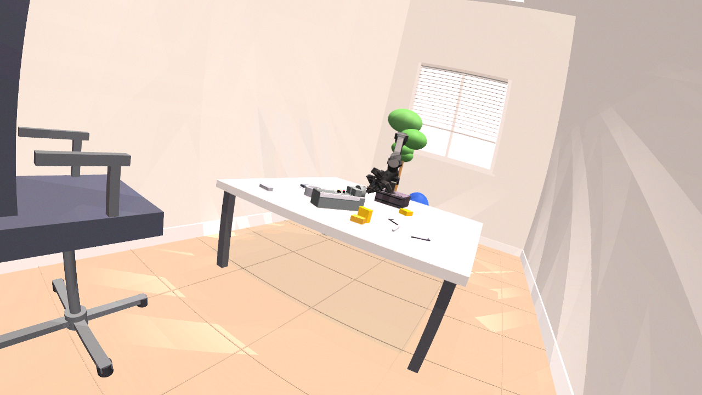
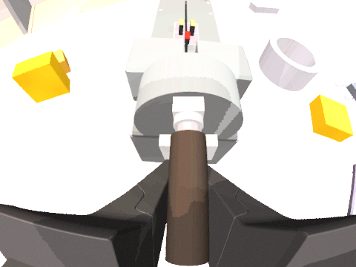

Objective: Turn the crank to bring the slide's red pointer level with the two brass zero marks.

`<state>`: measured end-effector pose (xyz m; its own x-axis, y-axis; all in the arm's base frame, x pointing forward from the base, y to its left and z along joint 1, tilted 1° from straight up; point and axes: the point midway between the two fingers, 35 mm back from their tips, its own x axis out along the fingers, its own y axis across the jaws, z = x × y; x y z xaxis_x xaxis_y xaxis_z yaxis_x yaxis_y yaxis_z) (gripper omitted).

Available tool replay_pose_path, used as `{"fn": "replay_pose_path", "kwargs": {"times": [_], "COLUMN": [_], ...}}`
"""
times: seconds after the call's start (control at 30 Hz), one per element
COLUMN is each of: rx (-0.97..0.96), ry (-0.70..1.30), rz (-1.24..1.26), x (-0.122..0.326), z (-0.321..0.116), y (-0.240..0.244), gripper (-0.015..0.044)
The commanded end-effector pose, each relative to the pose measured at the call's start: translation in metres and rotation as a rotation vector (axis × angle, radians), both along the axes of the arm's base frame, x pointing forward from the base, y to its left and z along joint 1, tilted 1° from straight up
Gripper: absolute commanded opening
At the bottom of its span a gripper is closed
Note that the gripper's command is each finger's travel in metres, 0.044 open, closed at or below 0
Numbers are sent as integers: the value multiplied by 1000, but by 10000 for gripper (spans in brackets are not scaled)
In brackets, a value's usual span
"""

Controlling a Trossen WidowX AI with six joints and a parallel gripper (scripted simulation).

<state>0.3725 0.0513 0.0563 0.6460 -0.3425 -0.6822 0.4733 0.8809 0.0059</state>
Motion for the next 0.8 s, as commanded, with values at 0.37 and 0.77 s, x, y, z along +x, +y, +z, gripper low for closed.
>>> {"fn": "replay_pose_path", "kwargs": {"times": [0.37,0.77], "rx": [14,15], "ry": [-5,-5], "rz": [15,15], "x": [8,13], "z": [-7,-21], "y": [16,24], "gripper": [0,0]}}
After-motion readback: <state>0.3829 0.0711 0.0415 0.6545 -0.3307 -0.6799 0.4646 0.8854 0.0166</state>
